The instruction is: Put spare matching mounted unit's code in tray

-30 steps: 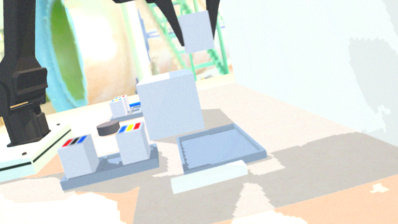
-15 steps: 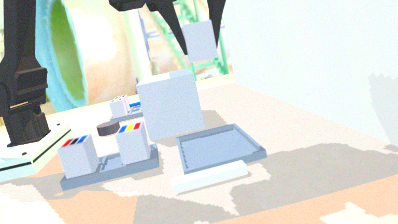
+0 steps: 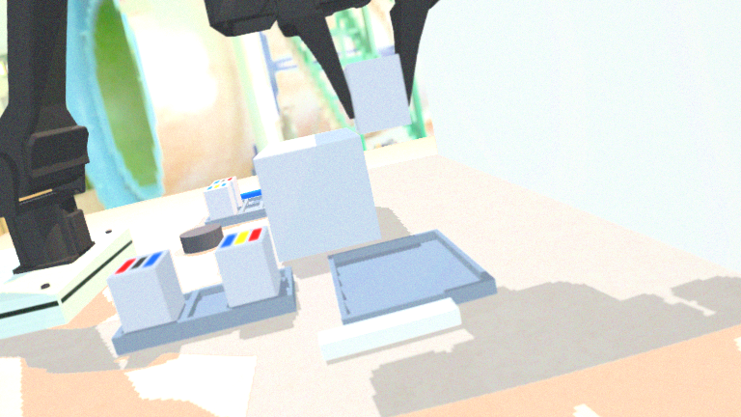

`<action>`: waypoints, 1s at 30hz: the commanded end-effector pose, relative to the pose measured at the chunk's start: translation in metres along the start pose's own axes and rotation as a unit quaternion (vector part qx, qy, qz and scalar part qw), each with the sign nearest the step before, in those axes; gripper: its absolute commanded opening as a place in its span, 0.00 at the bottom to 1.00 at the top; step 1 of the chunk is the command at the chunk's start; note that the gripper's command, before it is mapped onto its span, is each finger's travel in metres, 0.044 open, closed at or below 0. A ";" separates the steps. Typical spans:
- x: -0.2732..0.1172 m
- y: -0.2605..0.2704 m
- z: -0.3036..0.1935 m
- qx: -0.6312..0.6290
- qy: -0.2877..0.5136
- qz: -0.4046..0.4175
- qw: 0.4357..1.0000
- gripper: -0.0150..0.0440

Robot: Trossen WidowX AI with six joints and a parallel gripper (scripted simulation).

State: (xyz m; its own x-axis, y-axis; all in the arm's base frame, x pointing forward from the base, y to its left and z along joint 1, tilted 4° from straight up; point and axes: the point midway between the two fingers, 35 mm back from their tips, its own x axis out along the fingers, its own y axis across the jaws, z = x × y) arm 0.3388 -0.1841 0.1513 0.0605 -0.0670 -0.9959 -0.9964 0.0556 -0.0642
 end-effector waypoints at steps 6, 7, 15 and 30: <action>0.006 -0.001 0.000 -0.002 -0.002 -0.002 1.000 0.25; 0.007 -0.001 0.000 -0.002 -0.002 -0.002 1.000 0.25; 0.013 -0.001 0.000 -0.002 -0.002 -0.002 1.000 0.25; 0.024 -0.002 0.000 -0.002 -0.002 -0.002 1.000 0.25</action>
State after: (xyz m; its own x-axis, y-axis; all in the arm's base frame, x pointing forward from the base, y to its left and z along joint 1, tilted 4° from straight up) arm 0.3414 -0.1863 0.1288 0.0605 -0.0671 -0.9959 -0.9964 0.0556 -0.0643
